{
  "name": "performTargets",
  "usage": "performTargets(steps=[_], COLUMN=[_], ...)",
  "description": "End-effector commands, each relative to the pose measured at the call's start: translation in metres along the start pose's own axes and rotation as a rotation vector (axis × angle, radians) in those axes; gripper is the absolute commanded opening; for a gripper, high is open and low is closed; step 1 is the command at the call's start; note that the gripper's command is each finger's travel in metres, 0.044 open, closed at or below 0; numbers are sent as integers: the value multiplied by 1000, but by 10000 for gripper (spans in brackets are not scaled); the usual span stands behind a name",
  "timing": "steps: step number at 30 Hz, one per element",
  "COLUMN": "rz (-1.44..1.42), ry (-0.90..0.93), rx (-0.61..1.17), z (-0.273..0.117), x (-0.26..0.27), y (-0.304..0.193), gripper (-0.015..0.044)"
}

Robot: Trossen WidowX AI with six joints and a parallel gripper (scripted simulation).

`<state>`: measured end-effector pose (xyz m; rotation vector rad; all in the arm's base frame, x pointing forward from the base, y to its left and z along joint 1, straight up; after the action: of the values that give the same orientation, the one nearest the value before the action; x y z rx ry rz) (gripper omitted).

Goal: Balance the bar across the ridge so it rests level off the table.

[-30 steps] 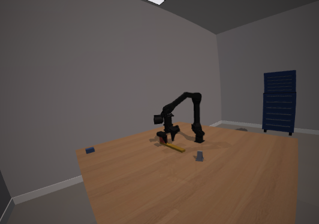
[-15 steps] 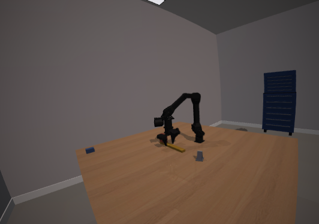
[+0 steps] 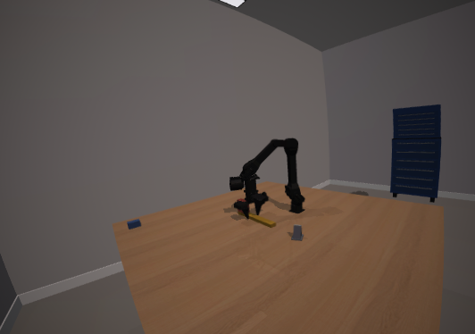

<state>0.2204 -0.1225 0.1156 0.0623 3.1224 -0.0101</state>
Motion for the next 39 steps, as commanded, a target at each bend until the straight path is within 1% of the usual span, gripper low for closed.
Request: performTargets(steps=[1,2,9,16,19,39], rz=[-4,-4,0,0,0,-2], ry=[1,1,0,0,0,0], rx=[3,3,0,0,0,2], z=[1,1,0,0,-3,-53], x=[0,0,0,0,-1,-5], y=[0,0,0,0,0,-3], gripper=[315,315,131,85,6,0])
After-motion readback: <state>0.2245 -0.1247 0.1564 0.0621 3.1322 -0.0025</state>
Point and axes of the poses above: the point midway between the two fingers, 35 mm back from their tips, its own z axis out along the fingers, its own x axis across the jaws, y = z × x, the point moved 7 cm from there along -z, back along the fingers, and after that the axes turned 1 degree about -z, right-handed, at the moved point
